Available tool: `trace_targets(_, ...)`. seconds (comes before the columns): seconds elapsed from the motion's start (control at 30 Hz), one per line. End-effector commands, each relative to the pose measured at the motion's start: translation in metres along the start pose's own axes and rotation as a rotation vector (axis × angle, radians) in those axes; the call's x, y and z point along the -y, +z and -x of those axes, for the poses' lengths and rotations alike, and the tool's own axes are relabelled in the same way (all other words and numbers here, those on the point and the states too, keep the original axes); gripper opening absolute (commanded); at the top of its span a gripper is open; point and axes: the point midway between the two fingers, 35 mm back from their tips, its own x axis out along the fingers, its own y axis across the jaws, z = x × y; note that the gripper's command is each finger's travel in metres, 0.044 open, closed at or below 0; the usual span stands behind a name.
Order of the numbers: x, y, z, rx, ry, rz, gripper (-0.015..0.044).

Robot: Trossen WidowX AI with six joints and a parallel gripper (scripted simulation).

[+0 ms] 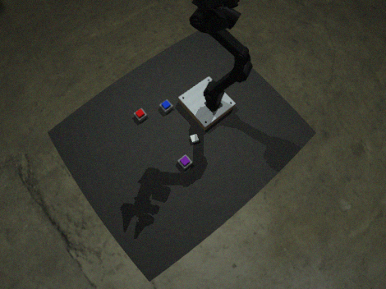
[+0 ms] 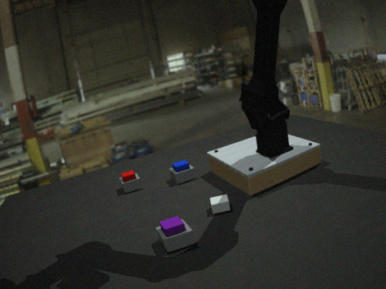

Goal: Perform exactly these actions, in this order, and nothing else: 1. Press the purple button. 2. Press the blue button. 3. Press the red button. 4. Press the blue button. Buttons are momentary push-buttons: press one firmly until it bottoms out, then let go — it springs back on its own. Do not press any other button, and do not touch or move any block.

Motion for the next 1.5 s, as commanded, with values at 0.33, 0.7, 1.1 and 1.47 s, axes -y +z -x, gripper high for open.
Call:
trace_targets(0.33, 0.043, -0.103, 0.004, -0.091, -0.268, -0.447, 0.0400)
trace_targets(0.7, -0.014, -0.275, 0.021, -0.473, -0.466, -0.935, 0.0400)
trace_targets(1.1, -0.188, -0.388, 0.066, -1.082, -0.444, -1.251, 0.0400)
trace_targets(1.47, -0.368, -0.383, 0.151, -1.751, -0.180, -1.273, 0.0400)
